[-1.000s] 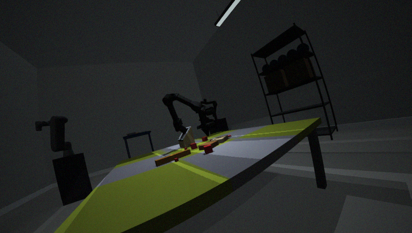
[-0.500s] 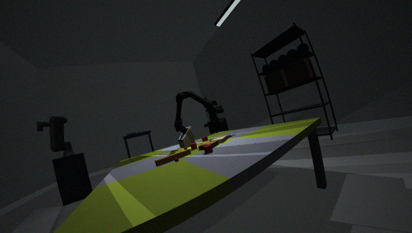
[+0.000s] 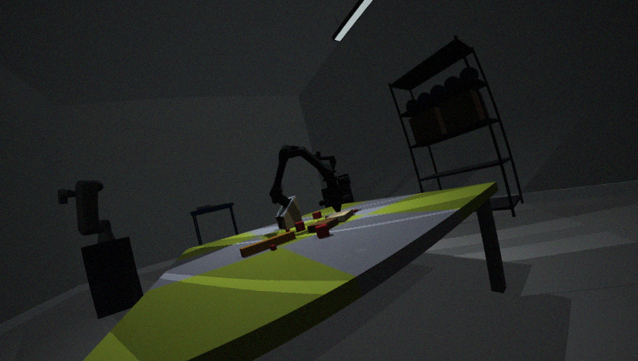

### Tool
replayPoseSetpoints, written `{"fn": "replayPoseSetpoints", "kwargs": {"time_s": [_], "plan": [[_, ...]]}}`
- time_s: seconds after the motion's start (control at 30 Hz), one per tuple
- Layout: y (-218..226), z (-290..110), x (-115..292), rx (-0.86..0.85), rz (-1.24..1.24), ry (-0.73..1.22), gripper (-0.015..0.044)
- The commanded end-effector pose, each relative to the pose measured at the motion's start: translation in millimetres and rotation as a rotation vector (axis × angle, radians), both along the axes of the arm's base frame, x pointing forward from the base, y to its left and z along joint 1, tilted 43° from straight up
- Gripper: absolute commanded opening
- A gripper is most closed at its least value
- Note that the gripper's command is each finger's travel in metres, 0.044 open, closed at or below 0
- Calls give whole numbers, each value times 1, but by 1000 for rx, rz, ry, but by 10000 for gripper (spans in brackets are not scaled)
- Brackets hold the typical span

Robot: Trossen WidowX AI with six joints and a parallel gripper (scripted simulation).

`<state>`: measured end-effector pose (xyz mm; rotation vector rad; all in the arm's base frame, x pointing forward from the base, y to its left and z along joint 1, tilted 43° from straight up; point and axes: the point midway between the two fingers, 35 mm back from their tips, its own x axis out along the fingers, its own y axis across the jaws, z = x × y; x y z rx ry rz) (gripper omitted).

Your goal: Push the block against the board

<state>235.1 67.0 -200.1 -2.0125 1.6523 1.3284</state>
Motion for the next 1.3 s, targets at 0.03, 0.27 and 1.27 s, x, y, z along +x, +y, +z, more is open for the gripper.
{"fn": "replayPoseSetpoints", "kwargs": {"time_s": [0.03, 0.27, 1.27], "plan": [[-2, -3, 3, 3, 15, -7, 0], [-8, 2, 9, 5, 15, -7, 0], [-36, 27, 35, 6, 17, -8, 0]]}}
